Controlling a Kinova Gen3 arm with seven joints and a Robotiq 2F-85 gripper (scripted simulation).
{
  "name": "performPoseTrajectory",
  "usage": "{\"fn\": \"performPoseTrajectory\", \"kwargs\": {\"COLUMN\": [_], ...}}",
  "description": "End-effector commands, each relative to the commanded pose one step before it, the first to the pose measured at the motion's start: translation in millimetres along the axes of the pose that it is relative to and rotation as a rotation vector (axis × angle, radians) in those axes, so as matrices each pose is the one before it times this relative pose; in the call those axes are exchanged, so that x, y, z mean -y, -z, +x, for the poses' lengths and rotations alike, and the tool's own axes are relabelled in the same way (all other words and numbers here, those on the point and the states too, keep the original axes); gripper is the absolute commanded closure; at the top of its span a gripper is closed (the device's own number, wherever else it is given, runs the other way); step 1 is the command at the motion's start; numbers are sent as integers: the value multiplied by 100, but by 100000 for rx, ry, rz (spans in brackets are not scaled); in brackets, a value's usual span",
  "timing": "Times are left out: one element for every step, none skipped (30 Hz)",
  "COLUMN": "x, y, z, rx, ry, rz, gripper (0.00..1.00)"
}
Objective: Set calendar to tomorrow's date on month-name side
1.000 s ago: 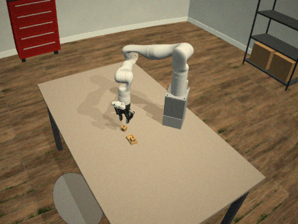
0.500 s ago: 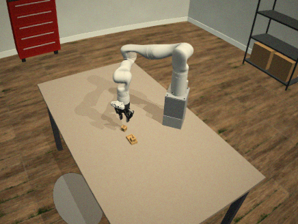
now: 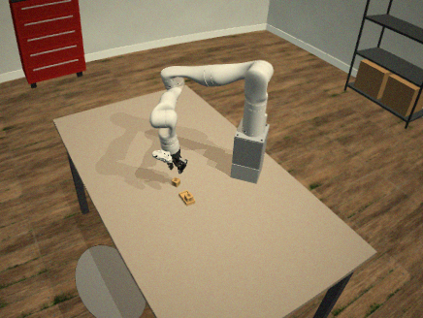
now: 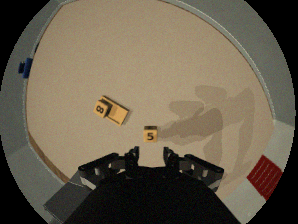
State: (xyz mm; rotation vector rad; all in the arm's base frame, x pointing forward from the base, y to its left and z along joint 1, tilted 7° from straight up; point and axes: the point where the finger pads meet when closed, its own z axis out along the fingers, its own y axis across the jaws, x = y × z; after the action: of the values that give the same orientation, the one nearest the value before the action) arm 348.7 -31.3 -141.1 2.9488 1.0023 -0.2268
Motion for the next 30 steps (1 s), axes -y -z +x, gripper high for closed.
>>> {"fn": "performPoseTrajectory", "kwargs": {"x": [171, -3, -6, -10, 0, 0, -15, -18, -20, -20, -17, -13, -7, -1, 6, 12, 17, 20, 20, 19, 15, 0, 0, 11, 6, 3, 0, 0, -2, -4], "y": [163, -6, -14, -24, 0, 0, -33, -41, -44, -44, -38, -28, -14, 1, 16, 29, 39, 44, 45, 41, 33, 0, 0, 24, 14, 6, 1, 0, -3, -8], "z": [439, 0, 1, 2, 0, 0, 3, 5, 8, 11, 15, 18, 22, 24, 26, 26, 25, 22, 19, 16, 12, 0, 0, 8, 4, 2, 0, 0, 1, 4], "rx": [224, 136, 336, 593, 0, 0, 879, 1171, 1447, 1692, 1892, 2035, 2117, 2134, 2086, 1977, 1813, 1602, 1356, 1087, 810, 0, 0, 544, 308, 124, 19, 15, 95, 238], "ry": [1244, 1, 2, 3, 0, 0, 4, 5, 6, 6, 6, 4, 3, 0, -2, -5, -6, -8, -8, -7, -6, 0, 0, -4, -3, -1, 0, 0, 1, 3], "rz": [-649, 2, 4, 7, 0, 0, 10, 12, 12, 11, 9, 6, 2, -2, -6, -8, -10, -10, -9, -8, -6, 0, 0, -4, -2, -1, 0, 0, -1, -2], "gripper": [54, 54, 54, 54, 54, 54, 54, 54, 54, 54, 54, 54, 54, 54, 54, 54, 54, 54, 54, 54, 54, 54, 54, 54, 54, 54, 54, 54, 54, 54]}}
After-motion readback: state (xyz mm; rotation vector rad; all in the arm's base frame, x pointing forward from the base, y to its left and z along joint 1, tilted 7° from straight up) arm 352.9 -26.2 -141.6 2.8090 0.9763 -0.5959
